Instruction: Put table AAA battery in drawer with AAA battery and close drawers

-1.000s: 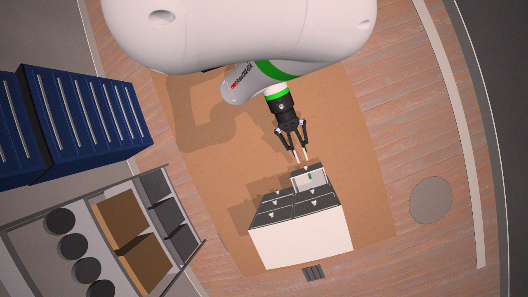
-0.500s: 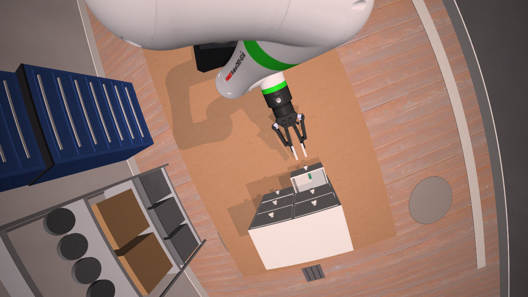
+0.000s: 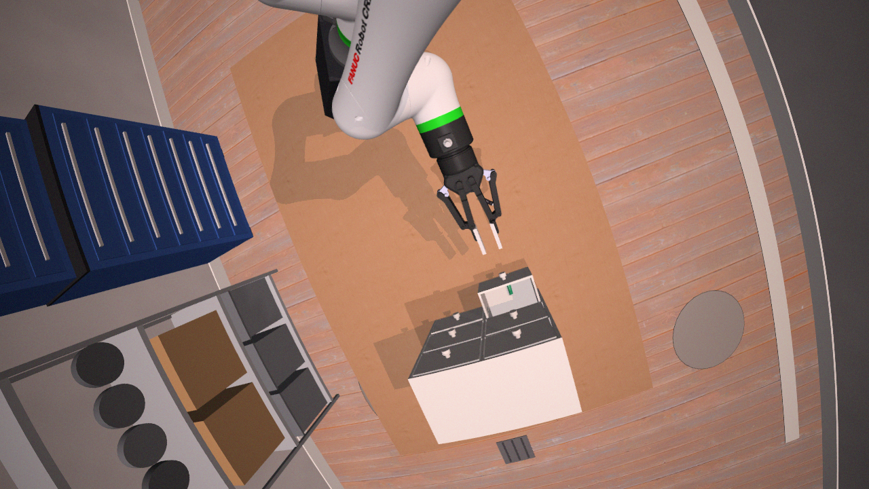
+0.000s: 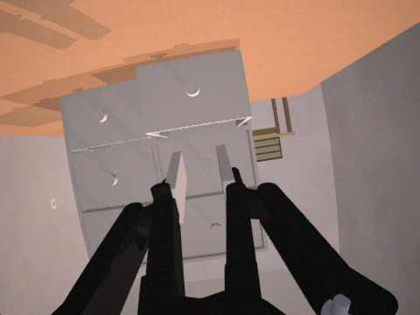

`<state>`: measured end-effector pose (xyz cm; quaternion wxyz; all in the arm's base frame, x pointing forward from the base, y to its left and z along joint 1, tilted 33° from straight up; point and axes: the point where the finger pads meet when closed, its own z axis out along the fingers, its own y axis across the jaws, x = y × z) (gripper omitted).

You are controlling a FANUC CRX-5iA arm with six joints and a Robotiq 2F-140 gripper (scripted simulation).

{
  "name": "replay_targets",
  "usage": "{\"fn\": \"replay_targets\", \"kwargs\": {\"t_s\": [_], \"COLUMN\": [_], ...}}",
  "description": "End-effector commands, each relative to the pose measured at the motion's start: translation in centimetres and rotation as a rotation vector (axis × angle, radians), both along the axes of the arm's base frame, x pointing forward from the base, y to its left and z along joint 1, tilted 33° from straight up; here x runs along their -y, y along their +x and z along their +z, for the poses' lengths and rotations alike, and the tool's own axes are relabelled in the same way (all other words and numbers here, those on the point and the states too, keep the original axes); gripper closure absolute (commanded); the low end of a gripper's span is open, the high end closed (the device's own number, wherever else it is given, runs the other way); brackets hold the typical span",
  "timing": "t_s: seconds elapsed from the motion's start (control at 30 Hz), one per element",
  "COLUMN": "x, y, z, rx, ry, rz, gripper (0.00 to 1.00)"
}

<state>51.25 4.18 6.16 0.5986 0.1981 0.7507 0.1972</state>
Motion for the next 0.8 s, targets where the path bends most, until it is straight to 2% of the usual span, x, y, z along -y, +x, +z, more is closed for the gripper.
{"fn": "replay_targets", "kwargs": {"t_s": [0.0,0.4,0.77], "x": [0.67,0.61,0.72], "y": [-0.84,-0.92,-1.49], "z": [0.93,1.02,1.36], "rx": [-0.001,-0.009,-0.06], "ry": [-0.003,0.0,0.005], "rz": [-0.002,0.006,0.039], "gripper": [0.8,0.8,0.8]}}
